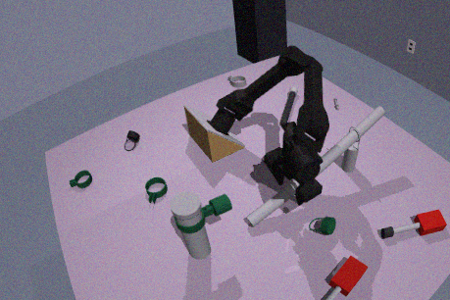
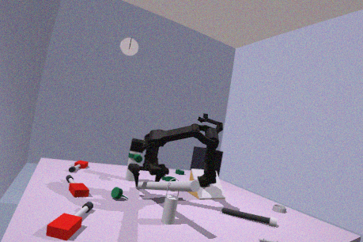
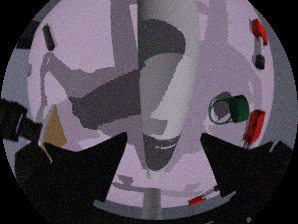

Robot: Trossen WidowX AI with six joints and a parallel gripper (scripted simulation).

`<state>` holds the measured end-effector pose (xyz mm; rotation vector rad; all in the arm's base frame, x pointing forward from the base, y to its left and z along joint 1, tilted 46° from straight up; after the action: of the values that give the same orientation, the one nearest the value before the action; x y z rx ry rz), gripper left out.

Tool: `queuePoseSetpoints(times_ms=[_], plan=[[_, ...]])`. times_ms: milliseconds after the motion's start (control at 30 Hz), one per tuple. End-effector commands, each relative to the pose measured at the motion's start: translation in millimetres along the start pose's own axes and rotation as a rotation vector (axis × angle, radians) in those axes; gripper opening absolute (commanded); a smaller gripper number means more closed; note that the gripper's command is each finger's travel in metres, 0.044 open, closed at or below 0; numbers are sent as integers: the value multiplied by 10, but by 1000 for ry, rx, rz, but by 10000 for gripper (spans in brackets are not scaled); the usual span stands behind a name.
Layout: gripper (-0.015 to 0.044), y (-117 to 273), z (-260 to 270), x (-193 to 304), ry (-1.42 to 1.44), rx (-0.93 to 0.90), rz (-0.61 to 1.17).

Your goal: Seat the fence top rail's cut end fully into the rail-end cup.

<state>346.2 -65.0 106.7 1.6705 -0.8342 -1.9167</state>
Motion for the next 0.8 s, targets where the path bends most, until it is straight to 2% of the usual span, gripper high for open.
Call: queuePoseSetpoints(times_ms=[0, 333, 667, 767], plan=[[440, -86, 9, -9, -4, -6, -6], [440, -205, 20, -12, -4, -6, -8], [177, -206, 16, -11, -4, -6, -7], [158, -206, 16, -11, -4, -6, -7]])
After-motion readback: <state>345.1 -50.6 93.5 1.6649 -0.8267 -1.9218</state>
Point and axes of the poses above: the point midway between the two fingers, 35 mm back from their tips, its own y axis back along the fingers, its own z axis across the jaws, x = y × z, the point moved 10 cm from there along y, back along the fingers, and after that the axes turned 8 degrees about -y, right-handed, at the moved point
